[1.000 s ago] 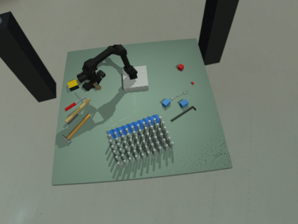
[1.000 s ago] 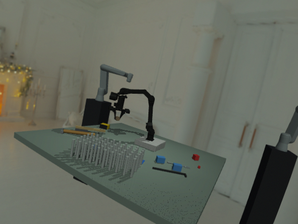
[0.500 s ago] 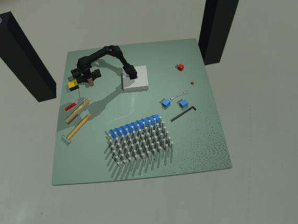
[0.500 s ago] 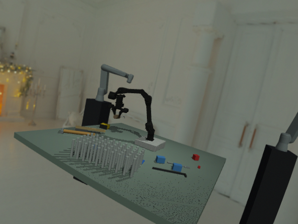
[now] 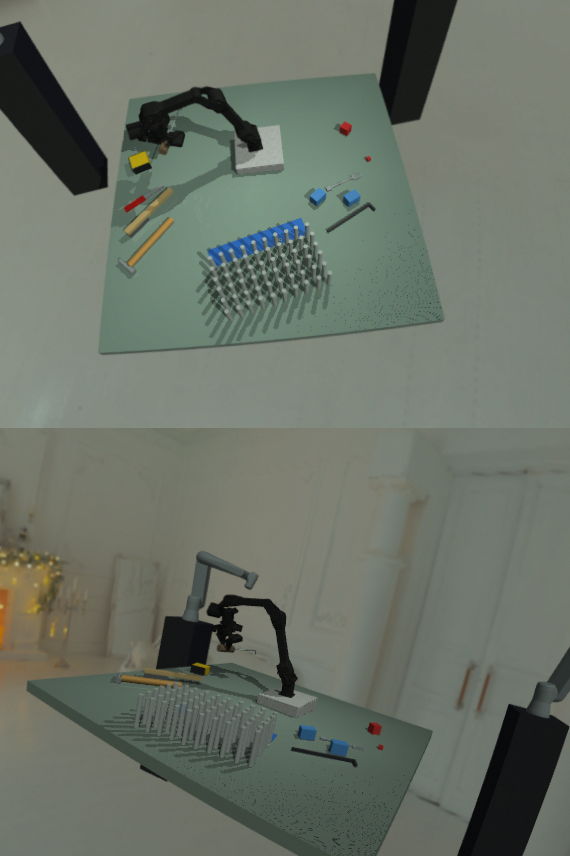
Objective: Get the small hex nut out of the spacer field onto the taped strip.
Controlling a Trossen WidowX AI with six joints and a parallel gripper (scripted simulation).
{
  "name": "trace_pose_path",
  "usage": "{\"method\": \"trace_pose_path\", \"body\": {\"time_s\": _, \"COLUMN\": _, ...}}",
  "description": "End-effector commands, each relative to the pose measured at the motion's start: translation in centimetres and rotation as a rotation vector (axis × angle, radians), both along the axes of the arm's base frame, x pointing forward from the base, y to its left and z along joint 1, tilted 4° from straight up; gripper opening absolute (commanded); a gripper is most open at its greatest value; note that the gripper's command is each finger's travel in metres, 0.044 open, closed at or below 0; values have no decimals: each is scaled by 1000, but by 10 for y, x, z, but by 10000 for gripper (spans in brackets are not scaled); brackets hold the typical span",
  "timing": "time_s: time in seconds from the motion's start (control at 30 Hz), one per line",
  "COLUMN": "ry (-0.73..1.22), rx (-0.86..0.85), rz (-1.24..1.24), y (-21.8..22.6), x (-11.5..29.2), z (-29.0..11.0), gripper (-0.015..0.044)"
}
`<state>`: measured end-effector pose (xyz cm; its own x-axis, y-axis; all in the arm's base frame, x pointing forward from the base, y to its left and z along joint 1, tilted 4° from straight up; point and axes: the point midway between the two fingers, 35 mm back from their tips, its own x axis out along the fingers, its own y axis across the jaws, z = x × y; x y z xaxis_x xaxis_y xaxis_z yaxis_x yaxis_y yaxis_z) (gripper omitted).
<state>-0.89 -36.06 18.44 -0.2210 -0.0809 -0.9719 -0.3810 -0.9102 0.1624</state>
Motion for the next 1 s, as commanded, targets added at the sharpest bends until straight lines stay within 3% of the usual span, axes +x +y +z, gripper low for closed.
{"method": "trace_pose_path", "body": {"time_s": 0.0, "ry": 22, "rx": -25, "rz": -127, "y": -5, "x": -18, "z": 2, "gripper": 0}}
{"method": "trace_pose_path", "body": {"time_s": 0.4, "ry": 71, "rx": -84, "rz": -508, "y": -14, "x": -72, "z": 1, "gripper": 0}}
{"method": "trace_pose_path", "body": {"time_s": 0.97, "ry": 71, "rx": -85, "rz": -514, "y": -17, "x": -72, "z": -8, "gripper": 0}}
